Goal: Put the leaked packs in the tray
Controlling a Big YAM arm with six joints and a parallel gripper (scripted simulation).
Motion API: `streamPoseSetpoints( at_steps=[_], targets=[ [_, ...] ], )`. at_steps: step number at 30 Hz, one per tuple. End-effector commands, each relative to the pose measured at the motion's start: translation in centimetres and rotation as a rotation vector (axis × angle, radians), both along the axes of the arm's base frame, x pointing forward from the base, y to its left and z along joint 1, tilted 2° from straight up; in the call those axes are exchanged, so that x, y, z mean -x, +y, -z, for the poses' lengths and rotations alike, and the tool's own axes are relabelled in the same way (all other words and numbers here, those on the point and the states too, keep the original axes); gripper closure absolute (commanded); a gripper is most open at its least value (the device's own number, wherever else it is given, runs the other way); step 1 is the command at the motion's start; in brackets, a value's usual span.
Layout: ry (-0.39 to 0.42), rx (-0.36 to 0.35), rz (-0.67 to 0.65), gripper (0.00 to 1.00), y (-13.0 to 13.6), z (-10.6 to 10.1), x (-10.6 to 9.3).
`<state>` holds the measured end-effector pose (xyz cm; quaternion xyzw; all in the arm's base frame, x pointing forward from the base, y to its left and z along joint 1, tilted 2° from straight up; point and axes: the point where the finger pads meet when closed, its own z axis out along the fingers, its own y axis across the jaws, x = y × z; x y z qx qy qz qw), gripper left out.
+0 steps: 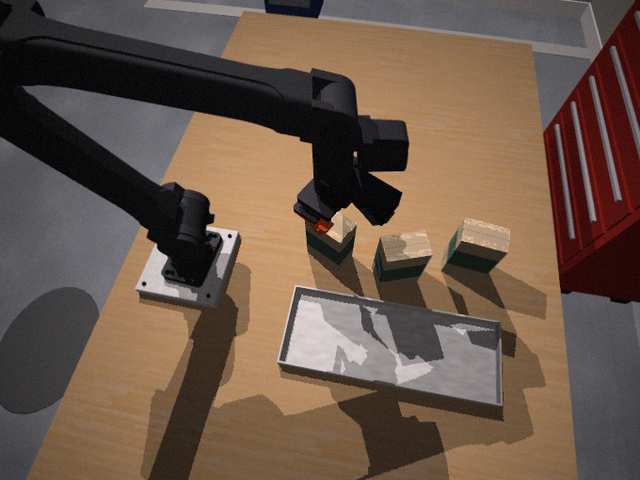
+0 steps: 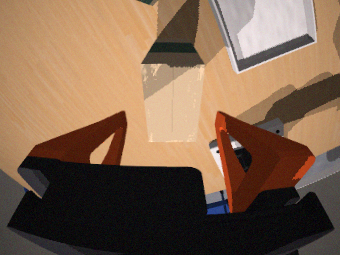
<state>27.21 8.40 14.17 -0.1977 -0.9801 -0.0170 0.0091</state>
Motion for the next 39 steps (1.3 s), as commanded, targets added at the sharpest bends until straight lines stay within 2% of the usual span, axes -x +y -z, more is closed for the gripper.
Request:
streamPoseSetpoints(
  at_steps=[1,25,39],
  targets=[
    [0.0,0.001,-0.008,0.22,-0.2,0.6,-0.1],
    [0.006,0.003,-0.002,0.22,0.3,5.0,0.1],
    [0.0,0.001,0.001,0.22,0.3,5.2,0.2]
  ],
)
